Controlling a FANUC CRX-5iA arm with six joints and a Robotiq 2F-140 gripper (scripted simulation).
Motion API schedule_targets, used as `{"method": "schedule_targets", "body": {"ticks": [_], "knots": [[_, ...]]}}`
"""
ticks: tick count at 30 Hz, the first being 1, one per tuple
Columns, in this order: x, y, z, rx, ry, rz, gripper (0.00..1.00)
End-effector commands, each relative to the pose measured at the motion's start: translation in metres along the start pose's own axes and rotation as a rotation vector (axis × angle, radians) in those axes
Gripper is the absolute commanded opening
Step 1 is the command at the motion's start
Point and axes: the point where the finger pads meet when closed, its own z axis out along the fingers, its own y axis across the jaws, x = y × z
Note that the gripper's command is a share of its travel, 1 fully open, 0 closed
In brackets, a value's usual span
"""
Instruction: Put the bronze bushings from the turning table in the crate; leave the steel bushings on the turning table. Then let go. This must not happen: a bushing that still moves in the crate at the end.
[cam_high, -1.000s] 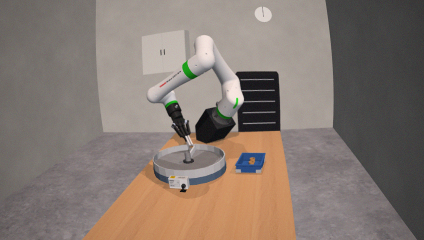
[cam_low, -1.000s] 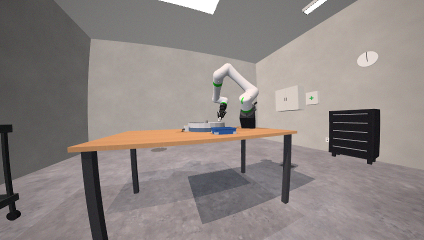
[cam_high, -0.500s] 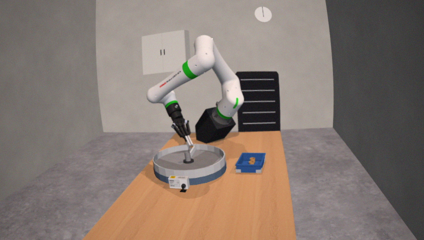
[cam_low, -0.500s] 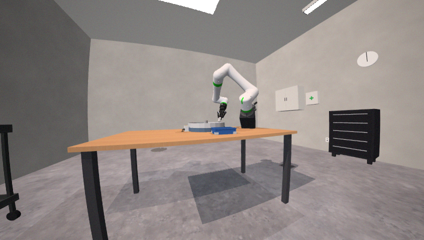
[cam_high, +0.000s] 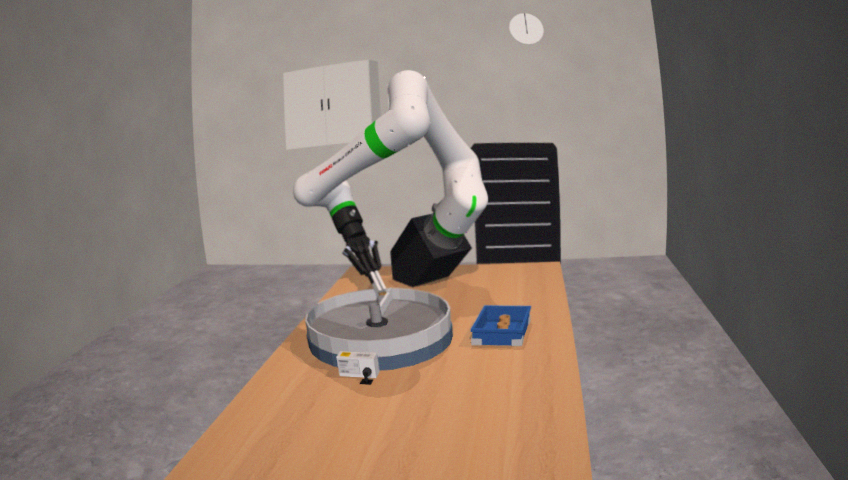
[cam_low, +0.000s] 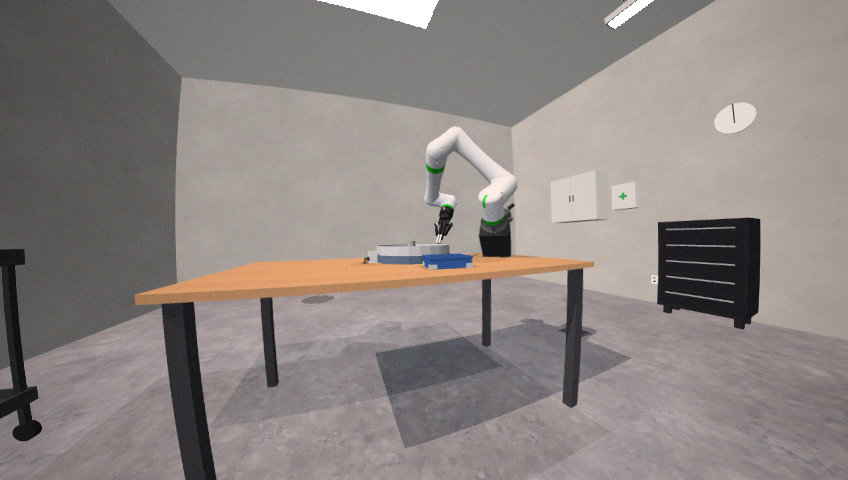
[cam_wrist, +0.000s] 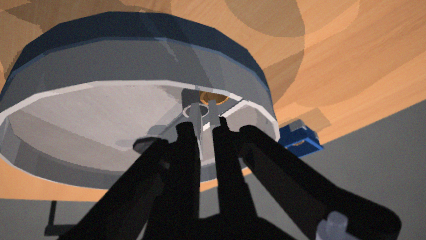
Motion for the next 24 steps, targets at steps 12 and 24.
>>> {"method": "schedule_targets", "body": {"ticks": [12,24], "knots": [[0.0036,-0.0001,0.0041,0.000,0.000,0.000,0.06],[0.0072,-0.0002,0.0082,0.000,0.000,0.000,0.06]]}}
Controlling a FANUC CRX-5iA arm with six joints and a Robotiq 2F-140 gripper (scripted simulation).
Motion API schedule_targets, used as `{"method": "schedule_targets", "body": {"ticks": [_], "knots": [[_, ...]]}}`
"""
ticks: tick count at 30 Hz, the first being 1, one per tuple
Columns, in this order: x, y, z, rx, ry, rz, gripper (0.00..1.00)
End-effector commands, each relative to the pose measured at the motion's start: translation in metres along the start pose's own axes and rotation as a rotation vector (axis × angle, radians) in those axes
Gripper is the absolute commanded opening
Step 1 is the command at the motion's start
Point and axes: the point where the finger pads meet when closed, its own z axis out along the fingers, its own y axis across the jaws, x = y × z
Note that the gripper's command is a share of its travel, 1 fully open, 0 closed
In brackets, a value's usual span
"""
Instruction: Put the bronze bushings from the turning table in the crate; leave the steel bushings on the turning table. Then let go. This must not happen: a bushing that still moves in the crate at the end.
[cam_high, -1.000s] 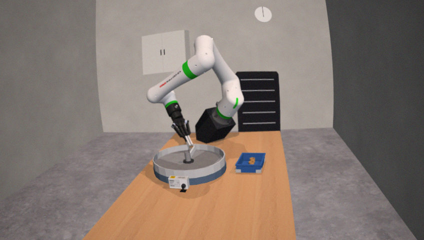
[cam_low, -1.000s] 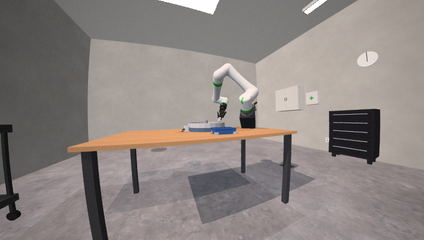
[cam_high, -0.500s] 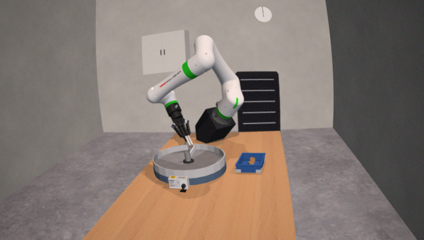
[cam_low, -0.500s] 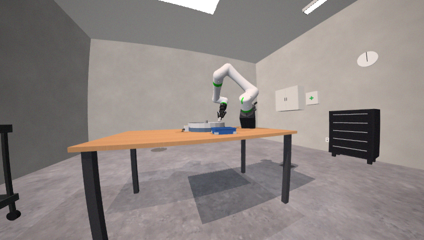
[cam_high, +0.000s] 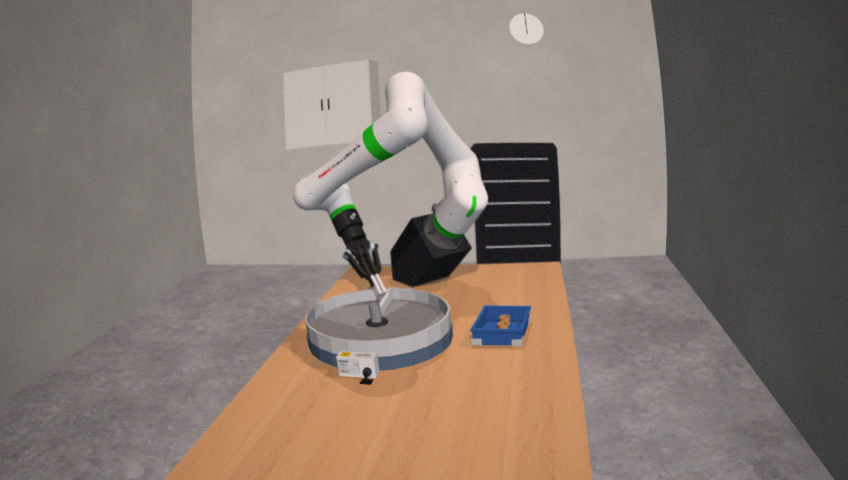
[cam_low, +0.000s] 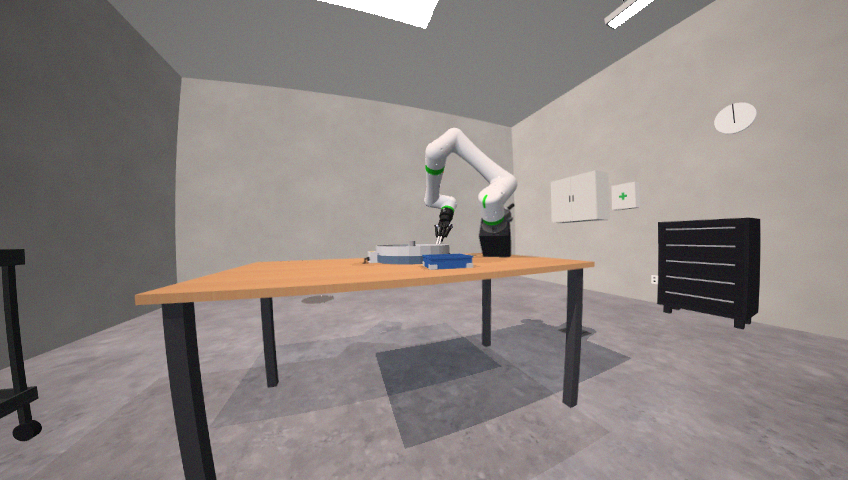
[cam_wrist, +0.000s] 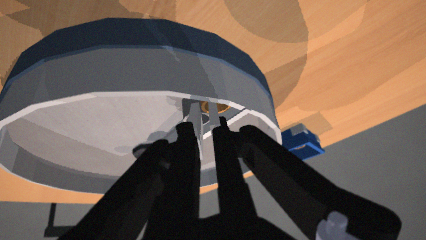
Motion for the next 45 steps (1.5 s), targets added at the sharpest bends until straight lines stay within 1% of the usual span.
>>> {"method": "schedule_targets", "body": {"ticks": [1,28,29,45], "knots": [[0.0002,0.0000,0.0000,0.000,0.000,0.000,0.06],[0.0002,0.0000,0.0000,0.000,0.000,0.000,0.06],[0.0002,0.0000,0.0000,0.000,0.000,0.000,0.00],[0.0002,0.0000,0.0000,0.000,0.000,0.000,0.00]]}}
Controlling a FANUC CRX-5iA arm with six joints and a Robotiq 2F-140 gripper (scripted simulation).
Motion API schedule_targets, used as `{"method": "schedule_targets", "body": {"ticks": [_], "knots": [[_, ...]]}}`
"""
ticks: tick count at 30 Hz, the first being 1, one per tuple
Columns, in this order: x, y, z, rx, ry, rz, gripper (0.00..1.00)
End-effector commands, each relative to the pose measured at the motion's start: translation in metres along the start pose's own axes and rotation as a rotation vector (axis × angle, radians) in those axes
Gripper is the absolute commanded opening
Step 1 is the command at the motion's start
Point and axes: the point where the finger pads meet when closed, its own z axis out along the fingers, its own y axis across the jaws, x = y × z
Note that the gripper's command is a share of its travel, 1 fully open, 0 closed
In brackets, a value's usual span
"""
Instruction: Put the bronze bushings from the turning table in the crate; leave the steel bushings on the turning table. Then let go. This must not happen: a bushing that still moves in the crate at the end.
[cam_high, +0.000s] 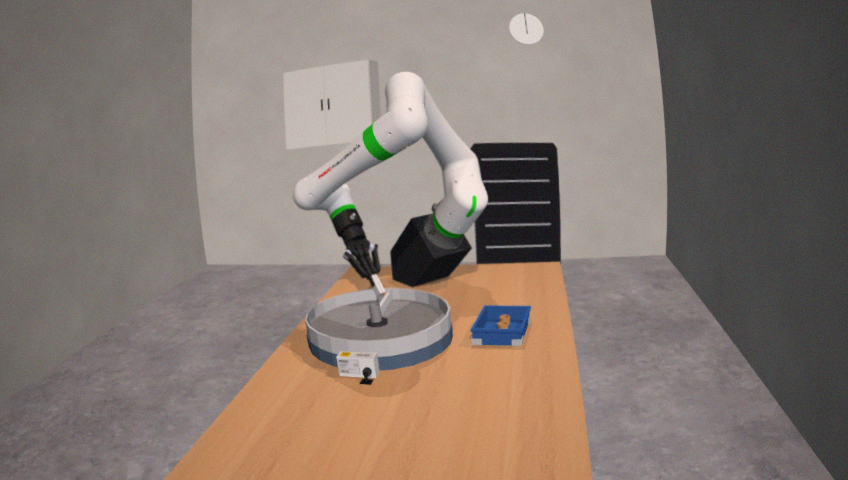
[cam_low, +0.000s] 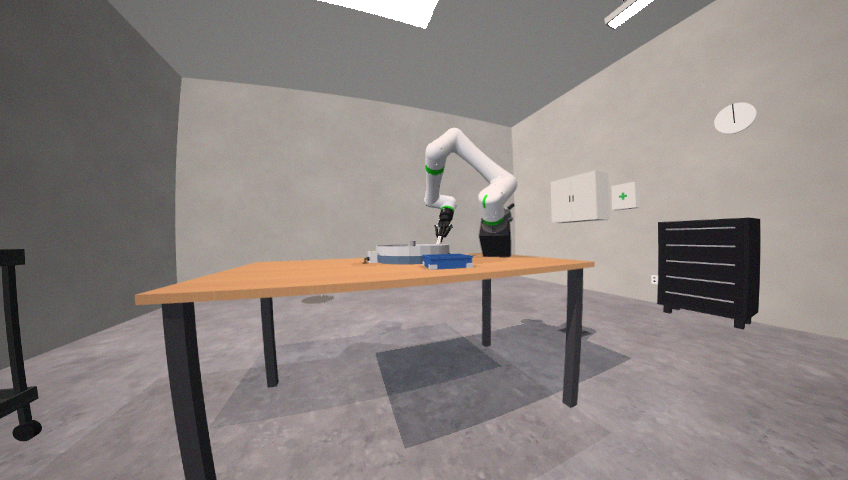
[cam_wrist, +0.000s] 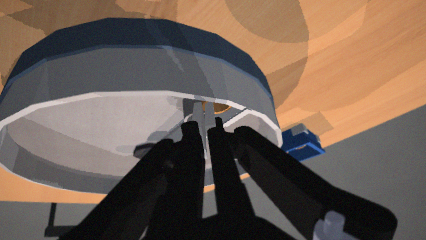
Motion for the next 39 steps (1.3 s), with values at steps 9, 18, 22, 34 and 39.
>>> {"method": "schedule_targets", "body": {"ticks": [9,18,22,34,39], "knots": [[0.0001,0.0006,0.0000,-0.001,0.000,0.001,0.00],[0.0001,0.0006,0.0000,-0.001,0.000,0.001,0.00],[0.0001,0.0006,0.0000,-0.001,0.000,0.001,0.00],[-0.0013,0.0006,-0.0017,-0.001,0.000,0.001,0.00],[-0.0041,0.0007,-0.0050,-0.001,0.000,0.001,0.00]]}}
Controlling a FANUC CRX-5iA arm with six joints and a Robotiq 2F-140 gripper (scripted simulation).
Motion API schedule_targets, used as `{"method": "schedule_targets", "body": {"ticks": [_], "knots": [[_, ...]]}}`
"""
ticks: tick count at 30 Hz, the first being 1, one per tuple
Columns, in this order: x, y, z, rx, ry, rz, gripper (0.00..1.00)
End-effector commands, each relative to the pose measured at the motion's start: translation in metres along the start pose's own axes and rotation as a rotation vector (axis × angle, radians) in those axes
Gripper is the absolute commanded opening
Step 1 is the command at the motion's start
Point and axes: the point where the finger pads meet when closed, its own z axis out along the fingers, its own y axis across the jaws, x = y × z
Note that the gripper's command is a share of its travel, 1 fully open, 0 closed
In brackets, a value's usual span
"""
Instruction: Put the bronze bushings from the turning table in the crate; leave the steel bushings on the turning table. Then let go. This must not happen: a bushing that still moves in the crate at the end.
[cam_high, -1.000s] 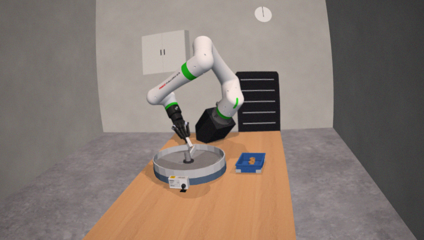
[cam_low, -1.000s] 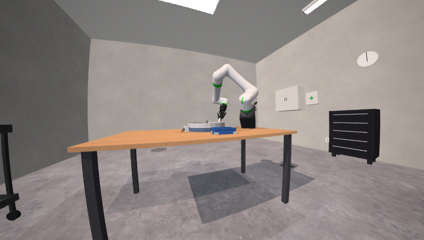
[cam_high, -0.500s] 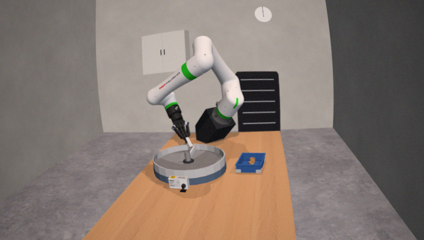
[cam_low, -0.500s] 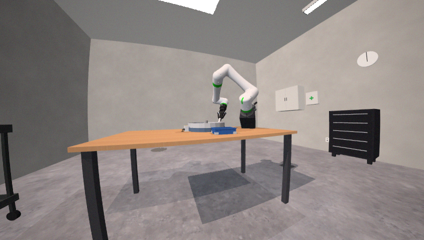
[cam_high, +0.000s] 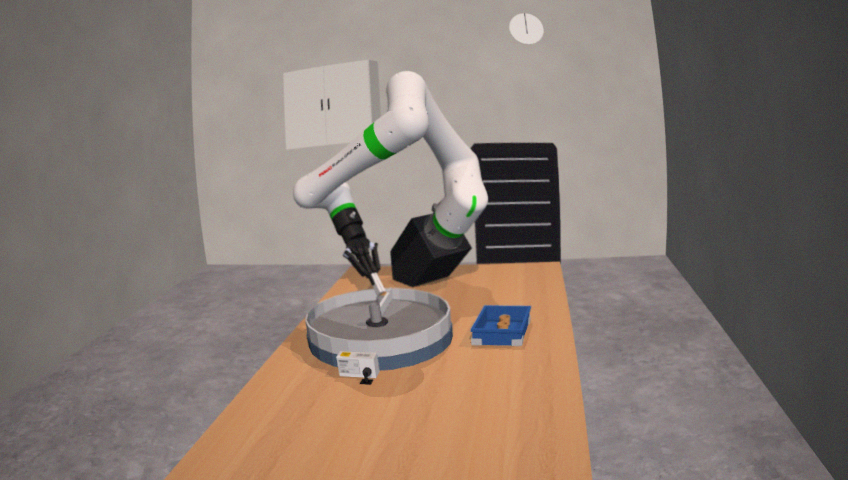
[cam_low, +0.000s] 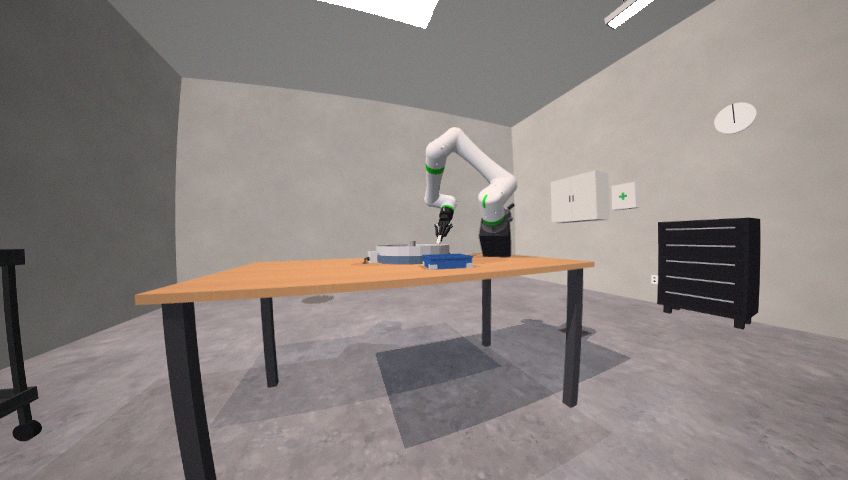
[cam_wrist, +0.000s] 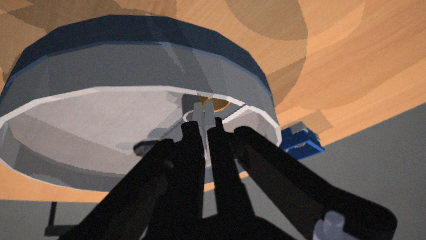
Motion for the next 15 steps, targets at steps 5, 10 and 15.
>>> {"method": "schedule_targets", "body": {"ticks": [5,10,15], "knots": [[-0.010,0.001,-0.012,-0.002,0.000,0.001,0.00],[-0.023,0.001,-0.027,-0.002,0.000,0.001,0.00],[-0.038,0.001,-0.046,-0.002,0.000,0.001,0.00]]}}
